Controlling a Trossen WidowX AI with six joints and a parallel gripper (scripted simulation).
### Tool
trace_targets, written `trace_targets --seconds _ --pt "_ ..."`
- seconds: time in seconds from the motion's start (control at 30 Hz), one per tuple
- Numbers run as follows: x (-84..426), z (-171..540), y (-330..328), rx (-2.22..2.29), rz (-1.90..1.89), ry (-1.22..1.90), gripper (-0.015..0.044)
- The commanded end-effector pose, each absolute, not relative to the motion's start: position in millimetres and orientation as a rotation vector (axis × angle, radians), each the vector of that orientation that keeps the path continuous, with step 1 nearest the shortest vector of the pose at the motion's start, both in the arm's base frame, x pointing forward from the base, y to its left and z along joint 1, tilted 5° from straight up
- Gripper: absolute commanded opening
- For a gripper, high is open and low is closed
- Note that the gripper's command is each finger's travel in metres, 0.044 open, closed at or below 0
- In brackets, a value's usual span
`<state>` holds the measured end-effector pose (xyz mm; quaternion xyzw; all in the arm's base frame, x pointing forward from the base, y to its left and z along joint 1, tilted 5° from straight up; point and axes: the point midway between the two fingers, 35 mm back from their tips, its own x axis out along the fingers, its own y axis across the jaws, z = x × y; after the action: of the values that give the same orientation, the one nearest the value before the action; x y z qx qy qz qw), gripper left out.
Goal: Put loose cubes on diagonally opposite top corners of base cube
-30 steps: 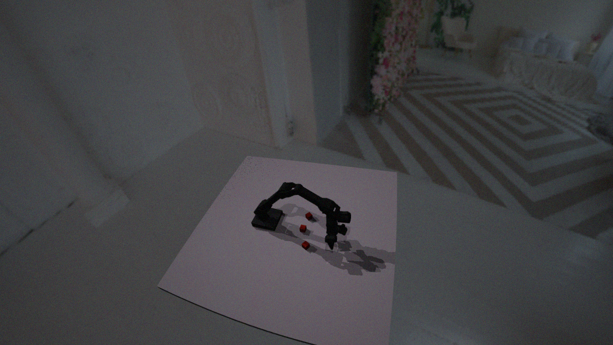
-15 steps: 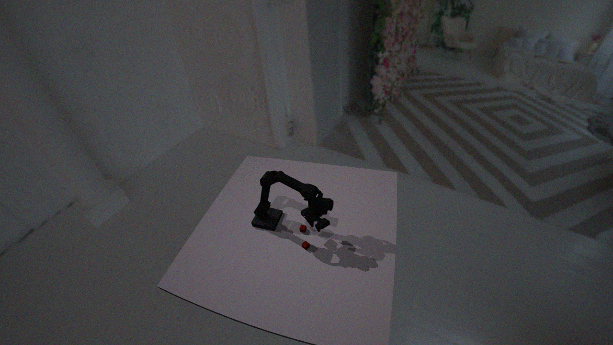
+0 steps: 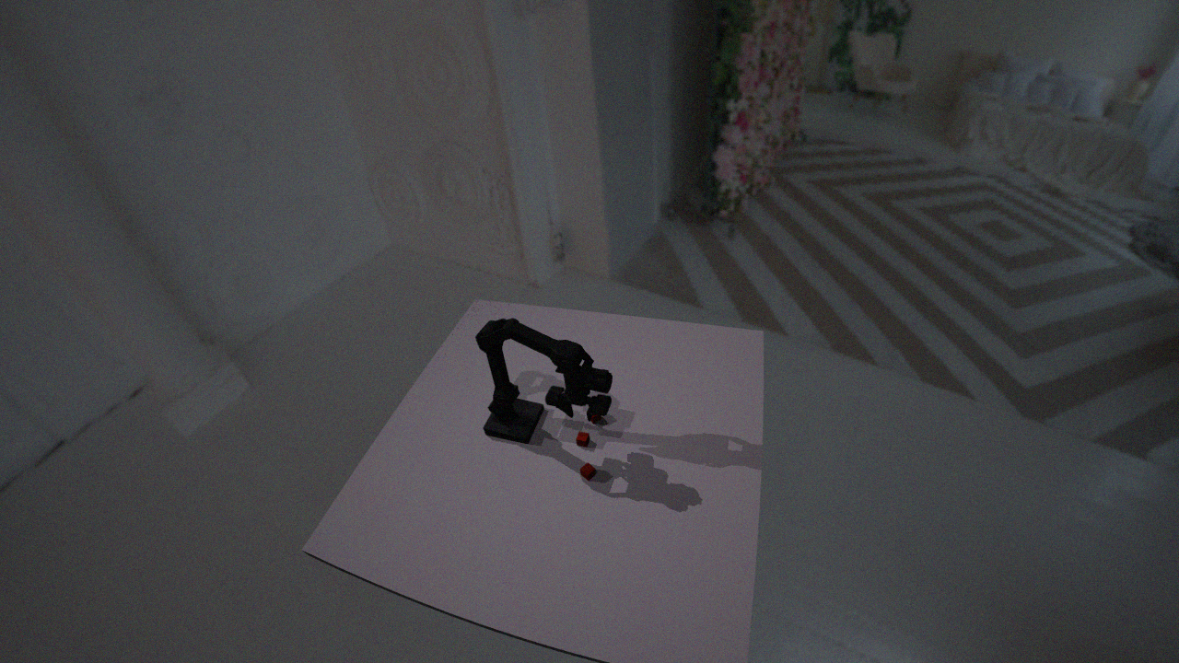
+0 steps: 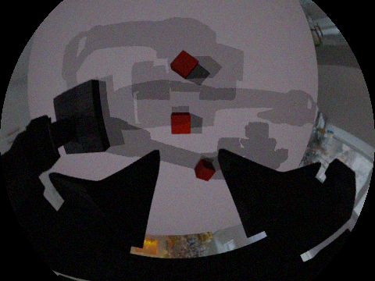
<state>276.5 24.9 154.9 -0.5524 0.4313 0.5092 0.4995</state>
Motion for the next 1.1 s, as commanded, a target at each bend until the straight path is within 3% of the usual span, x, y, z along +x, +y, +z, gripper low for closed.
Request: trace_targets --seconds 0.0,0.27,1.07 --pt "272.5 148.5 25.9 -1.338 1.255 1.038 0.0265" --pt "277.5 92.7 28.1 -1.337 1.255 1.038 0.0265" --pt "281.0 59.3 29.4 -1.337 1.255 1.038 0.0265"
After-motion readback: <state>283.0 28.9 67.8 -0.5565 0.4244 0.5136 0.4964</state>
